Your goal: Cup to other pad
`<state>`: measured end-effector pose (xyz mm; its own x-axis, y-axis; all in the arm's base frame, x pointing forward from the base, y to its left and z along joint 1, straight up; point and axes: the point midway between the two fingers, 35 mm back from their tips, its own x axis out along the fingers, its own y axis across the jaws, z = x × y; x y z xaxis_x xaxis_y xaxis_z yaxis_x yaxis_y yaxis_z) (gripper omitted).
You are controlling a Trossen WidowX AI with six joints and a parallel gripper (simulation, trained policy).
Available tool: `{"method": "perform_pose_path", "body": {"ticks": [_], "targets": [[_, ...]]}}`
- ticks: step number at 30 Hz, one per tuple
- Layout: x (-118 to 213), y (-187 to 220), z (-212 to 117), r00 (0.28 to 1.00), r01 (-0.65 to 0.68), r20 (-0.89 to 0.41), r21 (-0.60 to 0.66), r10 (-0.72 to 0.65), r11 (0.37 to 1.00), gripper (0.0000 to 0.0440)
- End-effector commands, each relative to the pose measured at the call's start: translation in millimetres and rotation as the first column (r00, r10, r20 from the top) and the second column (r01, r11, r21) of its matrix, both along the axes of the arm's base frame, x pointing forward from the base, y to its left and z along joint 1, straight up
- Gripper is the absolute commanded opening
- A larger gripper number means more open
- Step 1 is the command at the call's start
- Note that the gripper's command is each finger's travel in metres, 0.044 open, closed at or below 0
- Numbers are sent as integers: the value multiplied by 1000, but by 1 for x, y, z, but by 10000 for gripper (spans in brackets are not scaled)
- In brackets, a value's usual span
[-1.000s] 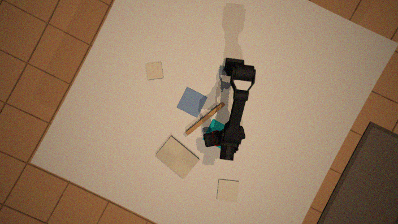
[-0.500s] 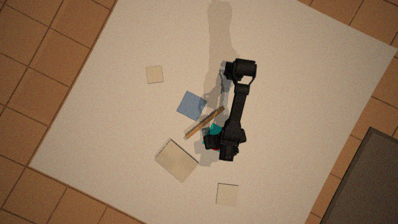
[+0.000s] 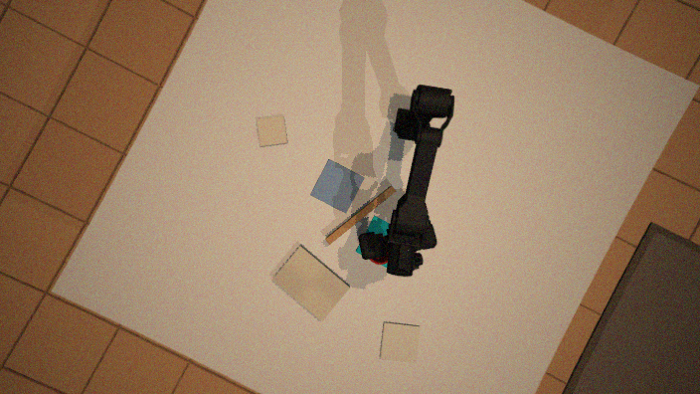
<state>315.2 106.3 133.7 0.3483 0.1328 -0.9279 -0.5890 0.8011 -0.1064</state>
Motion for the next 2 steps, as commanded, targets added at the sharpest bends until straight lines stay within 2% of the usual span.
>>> {"method": "perform_pose_path", "body": {"ticks": [1, 2], "targets": [[1, 0, 9, 1000, 4, 22, 14, -5, 1000, 271], [1, 0, 12, 1000, 7, 29, 17, -7, 1000, 292]]}}
